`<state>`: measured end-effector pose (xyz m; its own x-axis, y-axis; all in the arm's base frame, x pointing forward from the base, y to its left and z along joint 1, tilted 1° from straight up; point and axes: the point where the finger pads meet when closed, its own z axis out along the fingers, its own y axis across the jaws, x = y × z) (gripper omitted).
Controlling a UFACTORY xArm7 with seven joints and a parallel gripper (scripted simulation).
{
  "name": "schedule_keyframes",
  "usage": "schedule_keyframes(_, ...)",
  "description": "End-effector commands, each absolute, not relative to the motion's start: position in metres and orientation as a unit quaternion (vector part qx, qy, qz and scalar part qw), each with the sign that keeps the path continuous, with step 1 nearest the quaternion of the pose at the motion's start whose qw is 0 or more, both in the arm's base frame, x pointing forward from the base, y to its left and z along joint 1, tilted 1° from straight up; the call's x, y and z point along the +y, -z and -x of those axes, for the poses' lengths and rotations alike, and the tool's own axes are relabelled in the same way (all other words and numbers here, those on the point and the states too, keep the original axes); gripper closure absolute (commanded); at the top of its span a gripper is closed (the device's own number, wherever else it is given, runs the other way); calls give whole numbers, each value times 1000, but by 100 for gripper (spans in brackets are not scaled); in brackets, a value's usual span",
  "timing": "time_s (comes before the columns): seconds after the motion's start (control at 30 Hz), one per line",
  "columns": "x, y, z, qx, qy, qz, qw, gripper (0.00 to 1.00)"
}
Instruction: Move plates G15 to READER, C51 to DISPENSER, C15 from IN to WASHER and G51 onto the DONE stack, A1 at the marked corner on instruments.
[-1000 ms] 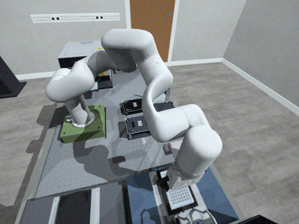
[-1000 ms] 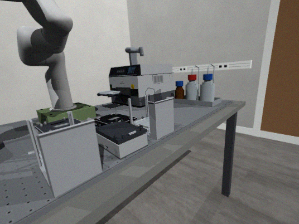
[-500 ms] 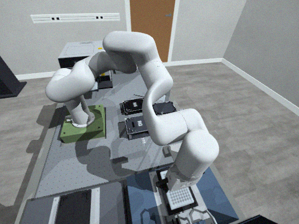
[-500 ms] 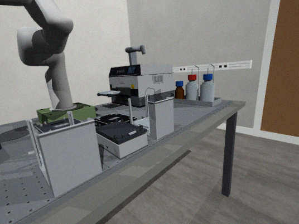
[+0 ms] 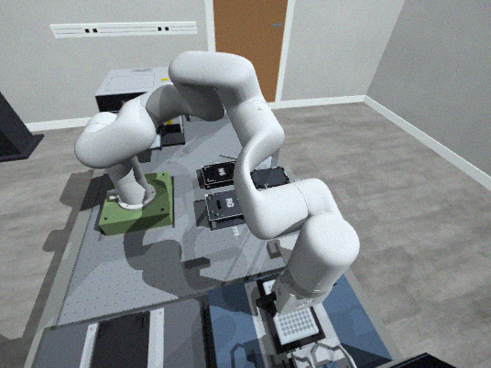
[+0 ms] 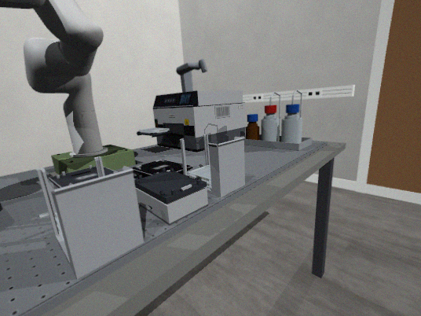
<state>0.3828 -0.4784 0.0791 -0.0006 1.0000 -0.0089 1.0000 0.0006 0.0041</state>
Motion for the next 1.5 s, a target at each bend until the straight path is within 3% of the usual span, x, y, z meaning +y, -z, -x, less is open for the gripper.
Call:
schedule_keyframes(0.0, -479, -80, -383, 707, 2, -707, 7, 0)
schedule_keyframes(1.47, -480, -70, -383, 707, 2, -707, 7, 0)
